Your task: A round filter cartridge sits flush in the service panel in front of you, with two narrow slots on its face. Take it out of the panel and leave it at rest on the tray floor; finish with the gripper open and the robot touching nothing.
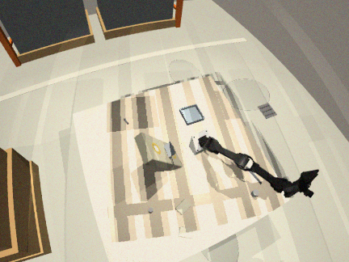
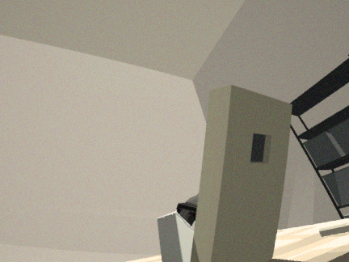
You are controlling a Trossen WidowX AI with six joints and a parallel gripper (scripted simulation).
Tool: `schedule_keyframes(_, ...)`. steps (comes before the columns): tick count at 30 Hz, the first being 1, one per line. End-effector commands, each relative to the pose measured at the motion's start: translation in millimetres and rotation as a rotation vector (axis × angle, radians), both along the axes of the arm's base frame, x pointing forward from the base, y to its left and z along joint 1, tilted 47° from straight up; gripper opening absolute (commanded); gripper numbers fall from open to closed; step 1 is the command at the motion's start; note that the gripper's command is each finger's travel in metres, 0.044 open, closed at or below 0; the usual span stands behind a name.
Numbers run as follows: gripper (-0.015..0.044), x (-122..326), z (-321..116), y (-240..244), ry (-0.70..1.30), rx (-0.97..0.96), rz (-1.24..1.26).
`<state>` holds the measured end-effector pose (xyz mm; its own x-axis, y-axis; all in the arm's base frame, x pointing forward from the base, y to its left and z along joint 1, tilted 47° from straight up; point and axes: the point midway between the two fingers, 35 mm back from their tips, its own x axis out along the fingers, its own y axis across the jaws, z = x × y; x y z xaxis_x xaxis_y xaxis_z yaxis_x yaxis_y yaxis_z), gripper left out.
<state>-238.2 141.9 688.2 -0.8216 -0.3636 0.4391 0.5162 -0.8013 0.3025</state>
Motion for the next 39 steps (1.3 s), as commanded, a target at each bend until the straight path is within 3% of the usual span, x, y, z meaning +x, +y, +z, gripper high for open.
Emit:
schedule_keyframes(1, 0.0374, 0, 0, 2, 0.000, 0.002, -0.009)
schedule_keyframes(11, 0.0117, 54, -32, 118, -0.015, 0.125, -0.514)
schedule_keyframes(26, 0.0117, 223, -100, 232, -0.195, 0.311, -1.225)
schedule_keyframes(39, 0.0117, 407, -174, 231, -0.500, 0.421, -1.741)
